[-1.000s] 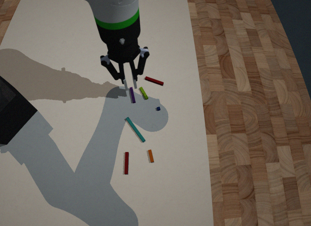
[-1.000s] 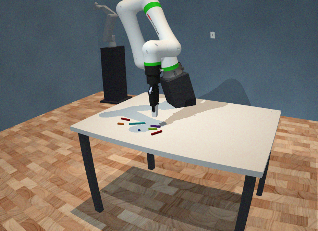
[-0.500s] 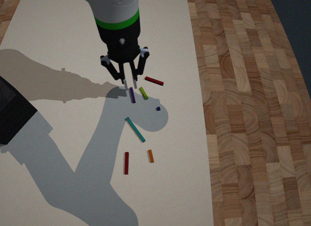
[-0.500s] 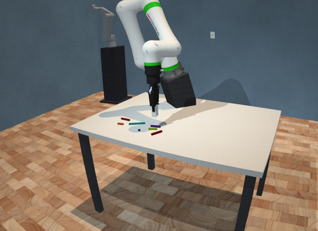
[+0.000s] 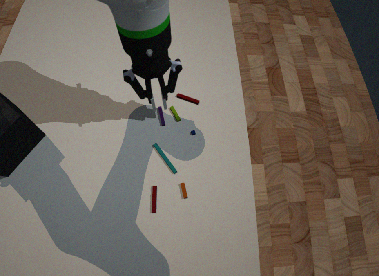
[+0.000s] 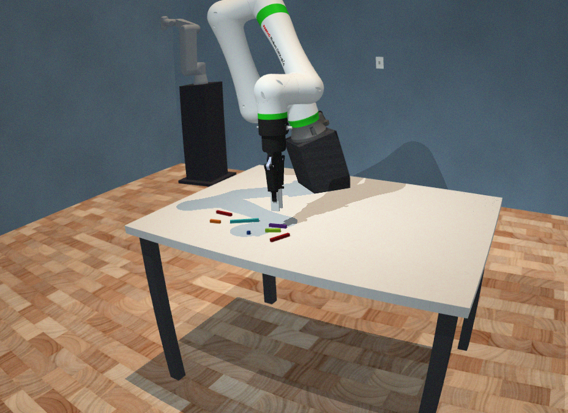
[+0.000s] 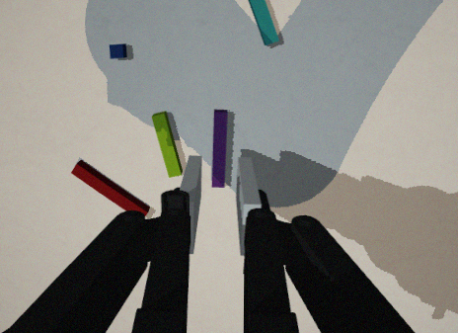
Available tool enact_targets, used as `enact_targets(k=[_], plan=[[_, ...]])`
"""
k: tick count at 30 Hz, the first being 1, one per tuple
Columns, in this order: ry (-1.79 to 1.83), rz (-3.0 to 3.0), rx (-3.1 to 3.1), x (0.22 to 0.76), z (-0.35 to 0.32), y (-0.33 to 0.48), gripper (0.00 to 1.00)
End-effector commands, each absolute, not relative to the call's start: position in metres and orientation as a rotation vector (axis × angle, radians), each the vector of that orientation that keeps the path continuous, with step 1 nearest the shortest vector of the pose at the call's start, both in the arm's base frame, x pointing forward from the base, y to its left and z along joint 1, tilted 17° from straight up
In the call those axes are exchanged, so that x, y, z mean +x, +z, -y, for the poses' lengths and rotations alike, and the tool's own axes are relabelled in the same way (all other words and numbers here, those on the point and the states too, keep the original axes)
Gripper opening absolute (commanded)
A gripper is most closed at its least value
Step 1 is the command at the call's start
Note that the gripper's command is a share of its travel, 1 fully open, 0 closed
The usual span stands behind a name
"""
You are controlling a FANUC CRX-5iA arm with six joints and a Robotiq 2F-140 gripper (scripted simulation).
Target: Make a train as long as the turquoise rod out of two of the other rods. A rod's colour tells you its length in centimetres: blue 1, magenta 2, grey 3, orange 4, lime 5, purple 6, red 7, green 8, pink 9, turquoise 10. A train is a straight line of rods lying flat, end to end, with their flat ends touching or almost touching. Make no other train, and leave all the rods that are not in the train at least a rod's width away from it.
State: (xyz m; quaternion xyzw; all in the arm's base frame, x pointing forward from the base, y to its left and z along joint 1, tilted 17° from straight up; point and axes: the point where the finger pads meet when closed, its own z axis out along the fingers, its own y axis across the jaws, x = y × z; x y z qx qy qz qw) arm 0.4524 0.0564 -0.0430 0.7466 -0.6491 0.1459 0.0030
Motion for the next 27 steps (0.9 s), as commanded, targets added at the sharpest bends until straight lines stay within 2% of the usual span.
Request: enact_targets(k=[1,27], plan=[[0.458,2.036,2.341,0.453,-0.056,-0.045,0.15],[0.458,2.036,2.341,0.461,-0.049,-0.079,0.15]])
